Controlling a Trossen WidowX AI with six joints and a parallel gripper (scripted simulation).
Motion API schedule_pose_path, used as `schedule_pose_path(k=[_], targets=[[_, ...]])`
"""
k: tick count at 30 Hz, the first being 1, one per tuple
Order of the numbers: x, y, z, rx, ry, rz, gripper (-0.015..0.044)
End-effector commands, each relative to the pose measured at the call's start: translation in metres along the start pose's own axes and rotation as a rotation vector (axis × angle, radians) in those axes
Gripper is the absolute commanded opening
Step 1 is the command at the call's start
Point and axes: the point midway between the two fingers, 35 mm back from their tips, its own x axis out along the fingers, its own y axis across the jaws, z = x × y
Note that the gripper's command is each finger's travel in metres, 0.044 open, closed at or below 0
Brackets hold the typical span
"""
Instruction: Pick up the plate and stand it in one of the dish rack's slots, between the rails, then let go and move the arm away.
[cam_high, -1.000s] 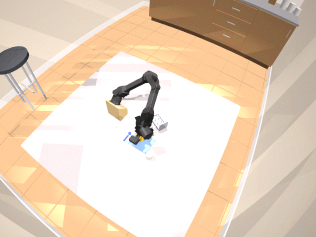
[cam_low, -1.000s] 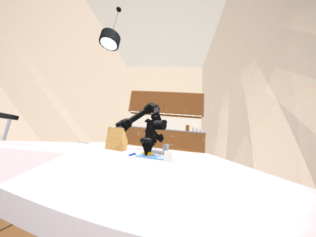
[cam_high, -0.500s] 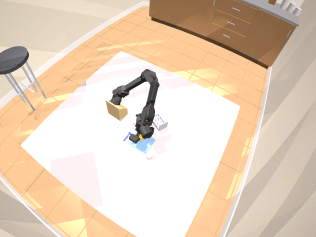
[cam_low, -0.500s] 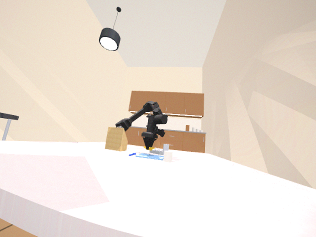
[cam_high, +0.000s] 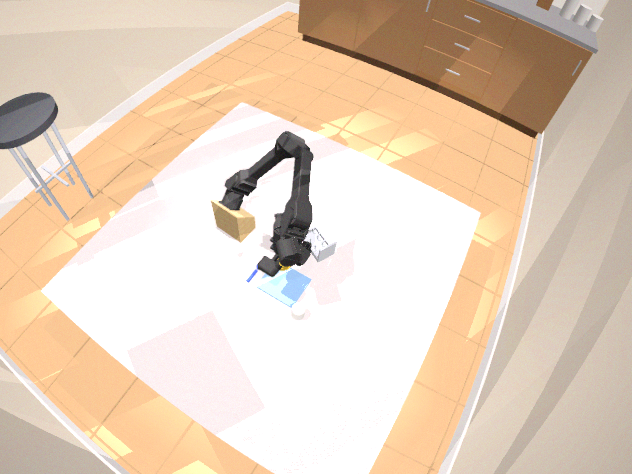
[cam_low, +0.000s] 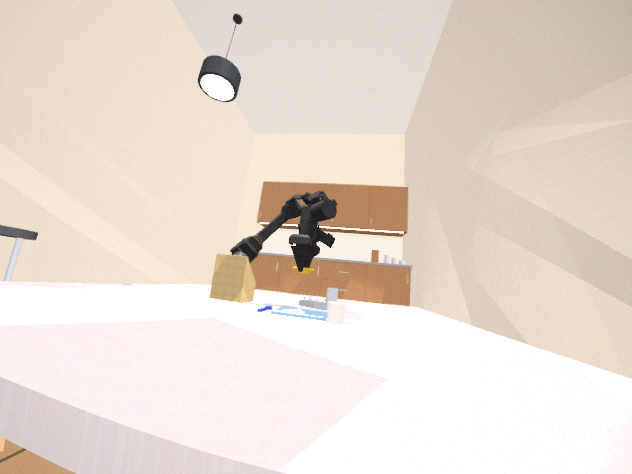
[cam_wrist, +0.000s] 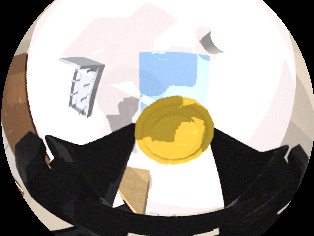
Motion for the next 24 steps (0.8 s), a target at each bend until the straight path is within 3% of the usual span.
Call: schedule_pose_path(k=[1, 13, 24], targets=[[-0.022, -0.001, 0.001, -0.005, -0.002, -0.003, 0.0000], [-0.058, 0.000, 0.000, -0.001, -0.001, 0.003, 0.0000], [-0.063, 0.045, 0.003, 0.356, -0.002, -0.004, 0.0000]])
